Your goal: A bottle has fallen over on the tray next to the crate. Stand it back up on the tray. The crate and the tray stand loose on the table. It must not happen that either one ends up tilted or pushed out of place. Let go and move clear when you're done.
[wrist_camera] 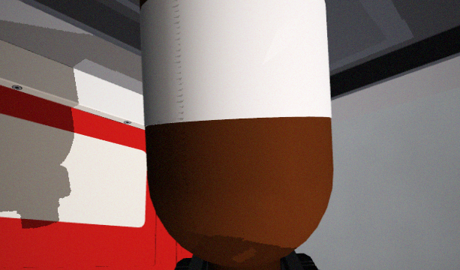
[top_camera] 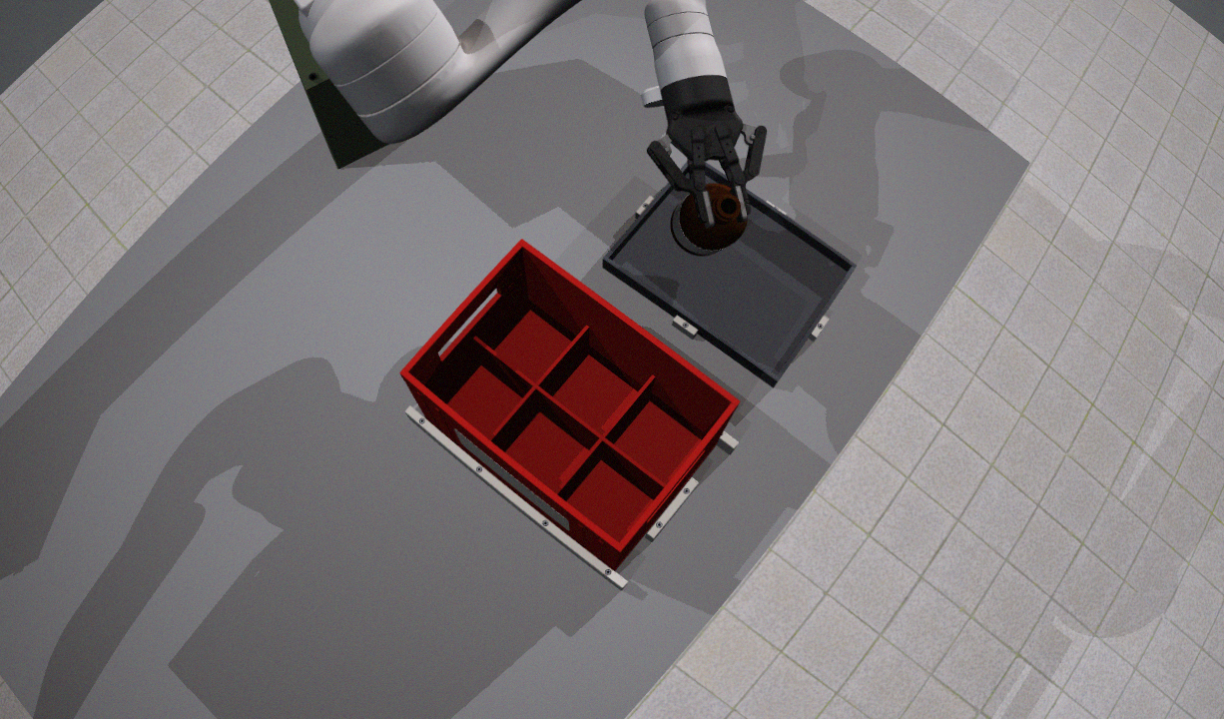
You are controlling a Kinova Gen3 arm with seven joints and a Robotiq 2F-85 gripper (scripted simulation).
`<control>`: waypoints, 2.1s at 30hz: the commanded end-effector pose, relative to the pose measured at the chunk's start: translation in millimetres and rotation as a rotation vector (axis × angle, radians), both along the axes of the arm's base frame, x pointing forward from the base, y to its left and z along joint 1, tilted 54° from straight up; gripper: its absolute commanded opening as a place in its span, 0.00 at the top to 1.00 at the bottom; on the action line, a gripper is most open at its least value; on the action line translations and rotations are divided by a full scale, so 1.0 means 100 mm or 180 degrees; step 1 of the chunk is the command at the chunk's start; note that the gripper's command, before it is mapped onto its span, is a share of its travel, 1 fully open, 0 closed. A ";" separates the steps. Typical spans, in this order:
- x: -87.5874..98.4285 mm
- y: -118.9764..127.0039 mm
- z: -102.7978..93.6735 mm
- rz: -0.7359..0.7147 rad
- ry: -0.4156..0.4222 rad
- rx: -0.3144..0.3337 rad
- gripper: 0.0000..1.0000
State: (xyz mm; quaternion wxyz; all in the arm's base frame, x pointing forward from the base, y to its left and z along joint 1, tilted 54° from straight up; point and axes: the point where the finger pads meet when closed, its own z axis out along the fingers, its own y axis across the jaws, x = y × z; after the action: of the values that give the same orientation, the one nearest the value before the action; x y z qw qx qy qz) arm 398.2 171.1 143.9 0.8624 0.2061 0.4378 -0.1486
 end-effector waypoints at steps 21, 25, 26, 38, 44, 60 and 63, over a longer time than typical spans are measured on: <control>0.13 -0.05 -0.10 -0.0004 -0.0002 -0.0005 1.00; 0.15 -0.05 -0.11 -0.0004 -0.0002 -0.0005 1.00; 0.15 -0.05 -0.12 -0.0004 -0.0002 -0.0005 1.00; 0.16 -0.06 -0.13 -0.0004 -0.0002 -0.0005 1.00; 0.16 -0.06 -0.13 -0.0004 -0.0002 -0.0005 1.00; 0.16 -0.06 -0.13 -0.0004 -0.0002 -0.0005 1.00; 0.16 -0.06 -0.13 -0.0004 -0.0002 -0.0005 1.00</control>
State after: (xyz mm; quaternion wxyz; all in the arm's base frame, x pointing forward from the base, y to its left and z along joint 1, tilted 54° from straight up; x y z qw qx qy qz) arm 414.9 164.8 131.0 0.8624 0.2057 0.4374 -0.1501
